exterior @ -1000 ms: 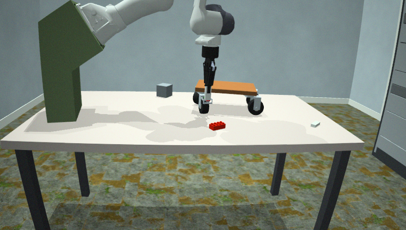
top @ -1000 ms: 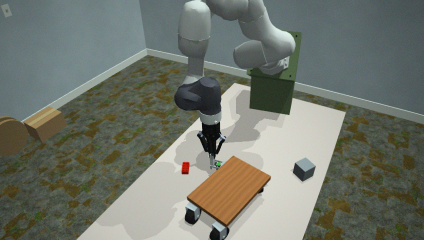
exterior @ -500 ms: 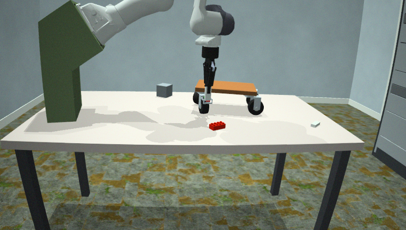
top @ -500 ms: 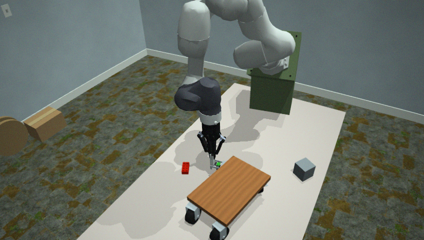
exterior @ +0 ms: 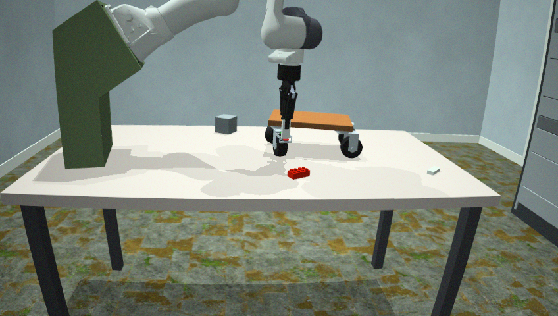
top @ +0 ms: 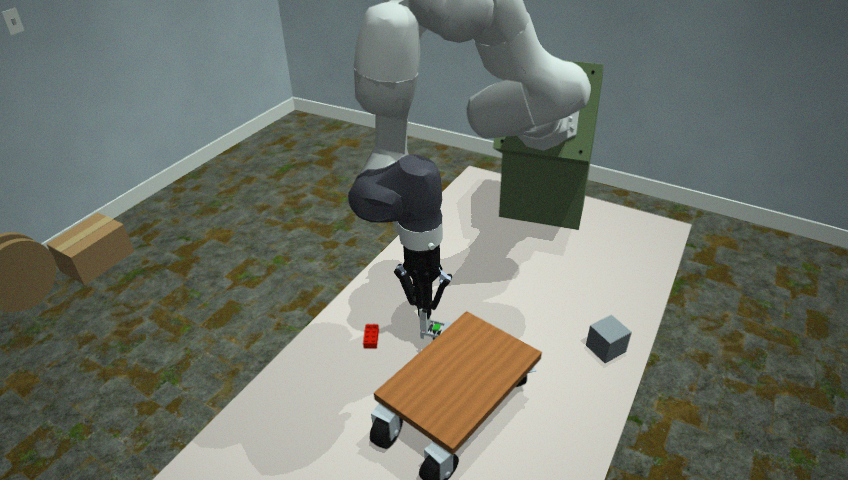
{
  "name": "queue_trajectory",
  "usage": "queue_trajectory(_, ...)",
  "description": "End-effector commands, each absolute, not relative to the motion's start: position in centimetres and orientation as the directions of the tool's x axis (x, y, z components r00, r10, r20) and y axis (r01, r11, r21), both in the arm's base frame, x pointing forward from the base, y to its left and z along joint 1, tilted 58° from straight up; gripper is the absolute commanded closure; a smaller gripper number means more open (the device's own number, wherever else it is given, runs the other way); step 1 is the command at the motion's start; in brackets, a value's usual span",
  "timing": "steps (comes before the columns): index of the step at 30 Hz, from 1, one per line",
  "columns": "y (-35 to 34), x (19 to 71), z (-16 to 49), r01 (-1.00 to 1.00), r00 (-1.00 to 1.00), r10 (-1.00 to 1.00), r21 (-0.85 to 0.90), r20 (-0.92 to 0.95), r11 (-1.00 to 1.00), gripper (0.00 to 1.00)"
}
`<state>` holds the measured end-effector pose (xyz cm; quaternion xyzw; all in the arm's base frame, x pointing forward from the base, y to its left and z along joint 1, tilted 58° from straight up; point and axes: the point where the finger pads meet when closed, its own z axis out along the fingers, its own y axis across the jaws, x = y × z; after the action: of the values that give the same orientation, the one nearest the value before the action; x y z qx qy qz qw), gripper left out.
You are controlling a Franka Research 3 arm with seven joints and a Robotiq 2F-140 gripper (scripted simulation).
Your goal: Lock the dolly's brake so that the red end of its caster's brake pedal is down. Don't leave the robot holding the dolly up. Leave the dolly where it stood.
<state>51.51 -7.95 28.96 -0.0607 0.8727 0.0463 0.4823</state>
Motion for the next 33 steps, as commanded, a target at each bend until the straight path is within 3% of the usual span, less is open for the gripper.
queue_trajectory(1,-8.1,51.5,29.0,-0.148,-0.526,-0.068,0.012,-0.848,0.989,1.0)
queue_trajectory(22,-9.1,45.3,33.0,-0.148,-0.526,-0.068,0.012,-0.848,0.989,1.0)
queue_trajectory(33,-9.2,44.7,33.3,-0.148,-0.526,-0.068,0.012,-0.848,0.989,1.0)
